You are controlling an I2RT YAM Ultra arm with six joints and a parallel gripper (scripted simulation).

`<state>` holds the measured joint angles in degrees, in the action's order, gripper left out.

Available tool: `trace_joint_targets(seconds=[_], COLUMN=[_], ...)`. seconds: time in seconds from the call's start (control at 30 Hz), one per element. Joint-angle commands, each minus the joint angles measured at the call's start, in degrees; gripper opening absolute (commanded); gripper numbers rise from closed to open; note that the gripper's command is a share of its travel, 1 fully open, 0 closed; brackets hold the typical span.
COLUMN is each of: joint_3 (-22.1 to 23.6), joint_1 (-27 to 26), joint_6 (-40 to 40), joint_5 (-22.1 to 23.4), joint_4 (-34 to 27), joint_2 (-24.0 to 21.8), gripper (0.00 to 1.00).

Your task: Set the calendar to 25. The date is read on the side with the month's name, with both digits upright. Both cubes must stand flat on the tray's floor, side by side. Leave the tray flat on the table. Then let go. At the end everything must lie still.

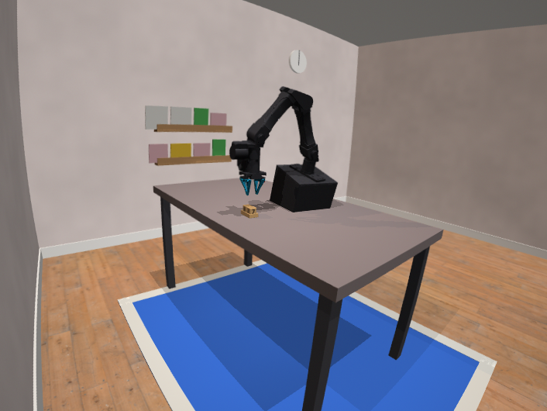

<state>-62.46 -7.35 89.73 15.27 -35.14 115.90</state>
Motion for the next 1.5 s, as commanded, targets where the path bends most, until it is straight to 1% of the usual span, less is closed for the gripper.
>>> trace_joint_targets(seconds=[0.0,0.23,0.73,1.17,1.47], joint_3=[-0.1,0.3,1.4,1.7,1.8], joint_1=[0.0,0.3,1.5,2.1,2.2], joint_6=[0.3,0.7,1.9,2.6,2.7], joint_5=[-0.1,-0.1,-0.1,-0.2,-0.2], joint_4=[0.6,2.1,7.1,9.4,10.0], joint_2=[0.0,0.9,4.6,6.4,6.9], gripper=[0.47,0.47,0.47,0.47,0.47])
